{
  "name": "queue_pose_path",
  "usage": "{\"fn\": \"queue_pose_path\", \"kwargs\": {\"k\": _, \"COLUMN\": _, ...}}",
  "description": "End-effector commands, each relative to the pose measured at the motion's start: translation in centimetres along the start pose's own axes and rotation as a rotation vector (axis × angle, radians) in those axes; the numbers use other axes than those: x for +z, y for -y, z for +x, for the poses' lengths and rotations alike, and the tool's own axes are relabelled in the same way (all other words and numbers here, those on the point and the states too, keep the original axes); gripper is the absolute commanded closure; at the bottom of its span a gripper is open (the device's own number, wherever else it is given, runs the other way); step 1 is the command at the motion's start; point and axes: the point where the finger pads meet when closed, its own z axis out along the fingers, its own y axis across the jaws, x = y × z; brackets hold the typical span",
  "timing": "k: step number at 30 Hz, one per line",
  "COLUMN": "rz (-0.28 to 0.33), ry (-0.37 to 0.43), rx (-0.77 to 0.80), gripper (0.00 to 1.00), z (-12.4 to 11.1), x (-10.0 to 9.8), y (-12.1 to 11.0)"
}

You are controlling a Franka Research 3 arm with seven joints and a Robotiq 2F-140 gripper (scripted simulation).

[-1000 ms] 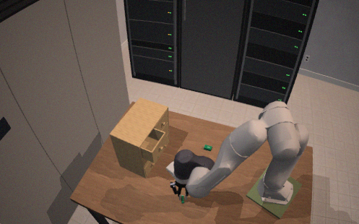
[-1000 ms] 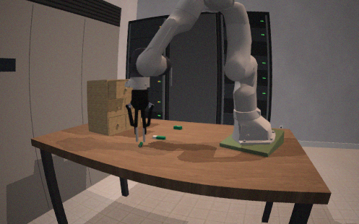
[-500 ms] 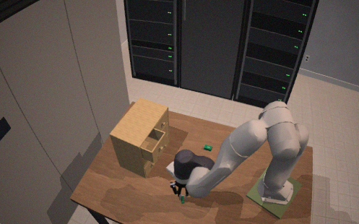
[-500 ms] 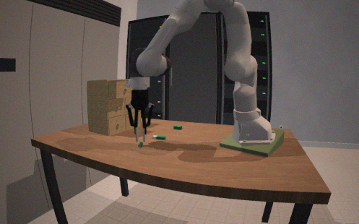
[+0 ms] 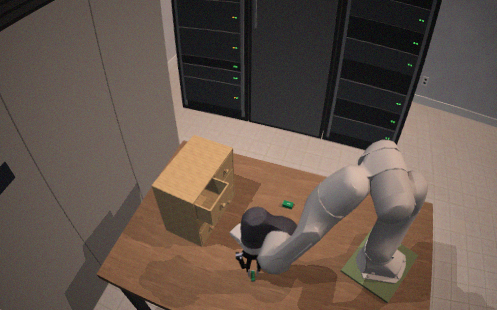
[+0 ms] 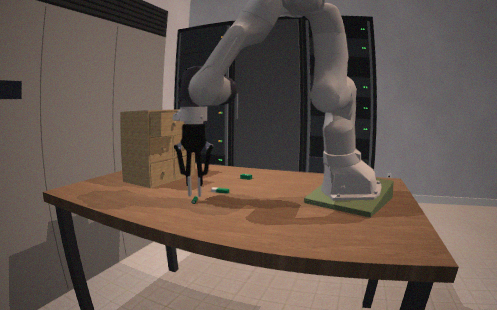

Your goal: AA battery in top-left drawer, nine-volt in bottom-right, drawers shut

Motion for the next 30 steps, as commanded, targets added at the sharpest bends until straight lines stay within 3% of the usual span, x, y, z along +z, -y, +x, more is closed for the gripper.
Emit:
{"fn": "queue_pose_path", "kwargs": {"k": 1, "rz": 0.001, "ry": 0.000, "rx": 0.000, "gripper": 0.83, "z": -0.1, "x": 0.0, "y": 0.1}}
{"fn": "queue_pose_path", "kwargs": {"k": 13, "rz": 0.001, "ry": 0.000, "rx": 0.000, "gripper": 0.83, "z": -0.1, "x": 0.1, "y": 0.1}}
{"fn": "queue_pose_path", "kwargs": {"k": 30, "rz": 0.001, "ry": 0.000, "rx": 0.000, "gripper": 0.83, "z": -0.1, "x": 2.1, "y": 0.1}}
